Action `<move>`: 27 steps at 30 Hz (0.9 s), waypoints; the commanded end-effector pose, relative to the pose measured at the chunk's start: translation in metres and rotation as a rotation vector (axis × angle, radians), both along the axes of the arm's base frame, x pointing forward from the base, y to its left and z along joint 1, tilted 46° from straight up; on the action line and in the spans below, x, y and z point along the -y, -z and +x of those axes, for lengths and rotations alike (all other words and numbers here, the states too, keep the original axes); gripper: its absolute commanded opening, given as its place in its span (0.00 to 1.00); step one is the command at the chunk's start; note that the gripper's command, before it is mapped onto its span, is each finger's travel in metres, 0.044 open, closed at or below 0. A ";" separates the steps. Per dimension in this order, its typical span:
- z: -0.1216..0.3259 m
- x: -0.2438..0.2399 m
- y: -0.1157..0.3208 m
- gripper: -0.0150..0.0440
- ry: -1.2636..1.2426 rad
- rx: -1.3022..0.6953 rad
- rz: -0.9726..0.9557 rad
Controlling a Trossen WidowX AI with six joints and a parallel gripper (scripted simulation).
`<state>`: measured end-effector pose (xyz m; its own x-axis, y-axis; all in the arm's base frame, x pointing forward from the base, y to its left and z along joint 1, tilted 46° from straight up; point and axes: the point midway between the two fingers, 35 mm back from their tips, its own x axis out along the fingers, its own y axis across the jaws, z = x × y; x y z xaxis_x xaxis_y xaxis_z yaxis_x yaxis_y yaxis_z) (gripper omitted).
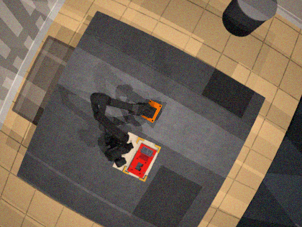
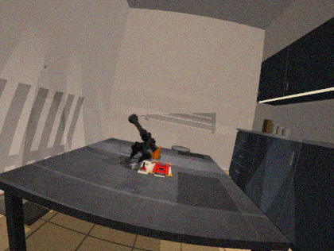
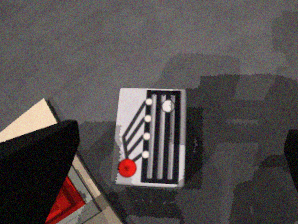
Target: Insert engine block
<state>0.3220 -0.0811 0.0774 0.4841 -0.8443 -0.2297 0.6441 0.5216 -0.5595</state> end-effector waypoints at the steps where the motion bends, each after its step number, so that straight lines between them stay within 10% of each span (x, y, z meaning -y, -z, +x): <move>1: 0.001 0.000 0.000 1.00 -0.004 -0.001 -0.001; 27: 0.029 -0.011 -0.003 1.00 -0.177 -0.505 -0.168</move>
<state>0.3466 -0.0728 0.0796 0.4828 -0.8138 -0.3234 0.2547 0.4839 -0.8372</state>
